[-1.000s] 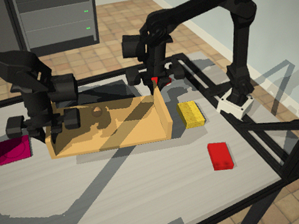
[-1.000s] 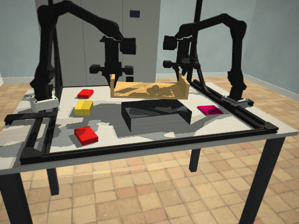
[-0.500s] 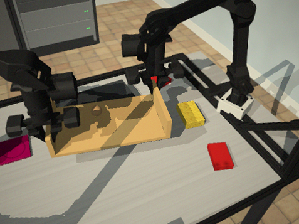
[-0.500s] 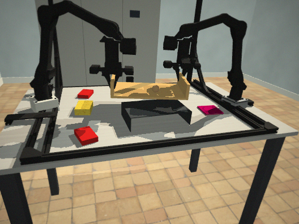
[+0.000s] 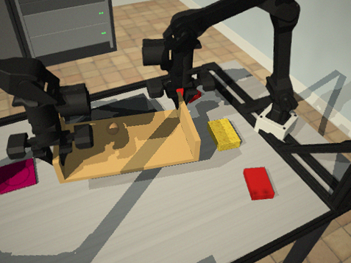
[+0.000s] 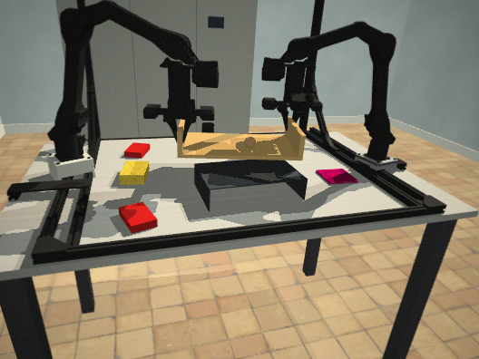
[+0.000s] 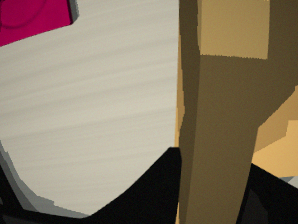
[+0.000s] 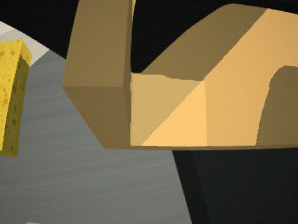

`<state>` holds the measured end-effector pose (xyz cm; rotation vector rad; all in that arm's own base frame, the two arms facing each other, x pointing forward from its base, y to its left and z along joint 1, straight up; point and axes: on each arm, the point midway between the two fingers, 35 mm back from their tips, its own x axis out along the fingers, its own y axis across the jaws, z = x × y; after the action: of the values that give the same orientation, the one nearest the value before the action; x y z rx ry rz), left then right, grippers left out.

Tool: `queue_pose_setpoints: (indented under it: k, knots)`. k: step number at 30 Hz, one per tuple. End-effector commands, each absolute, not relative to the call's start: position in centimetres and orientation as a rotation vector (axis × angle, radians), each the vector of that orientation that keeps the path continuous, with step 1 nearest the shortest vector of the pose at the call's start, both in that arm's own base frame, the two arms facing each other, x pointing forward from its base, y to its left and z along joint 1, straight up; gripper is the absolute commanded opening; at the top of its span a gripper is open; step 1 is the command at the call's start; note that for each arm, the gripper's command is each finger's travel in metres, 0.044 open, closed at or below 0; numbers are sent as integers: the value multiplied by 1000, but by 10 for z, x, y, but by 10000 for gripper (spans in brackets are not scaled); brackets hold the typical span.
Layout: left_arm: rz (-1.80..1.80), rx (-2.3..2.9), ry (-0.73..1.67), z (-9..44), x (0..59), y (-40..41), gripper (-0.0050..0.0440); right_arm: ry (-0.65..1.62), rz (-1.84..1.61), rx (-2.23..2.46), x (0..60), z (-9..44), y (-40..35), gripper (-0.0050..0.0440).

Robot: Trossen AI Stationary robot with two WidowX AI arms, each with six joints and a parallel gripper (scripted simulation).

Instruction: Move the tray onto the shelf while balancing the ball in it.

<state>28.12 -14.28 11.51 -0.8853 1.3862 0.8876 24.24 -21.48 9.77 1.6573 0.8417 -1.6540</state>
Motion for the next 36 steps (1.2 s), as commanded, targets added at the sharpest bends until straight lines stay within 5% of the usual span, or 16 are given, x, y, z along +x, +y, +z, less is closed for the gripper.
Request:
queue_pose_setpoints:
  k: [1,36]
  knots:
    - [872,-906,1403,116,281,-141,20,862,-1640,1681,242,98,-217,20]
    - [876,-900,1396,116,284,-130,20,857,-1646,1672,237,98,-227,20]
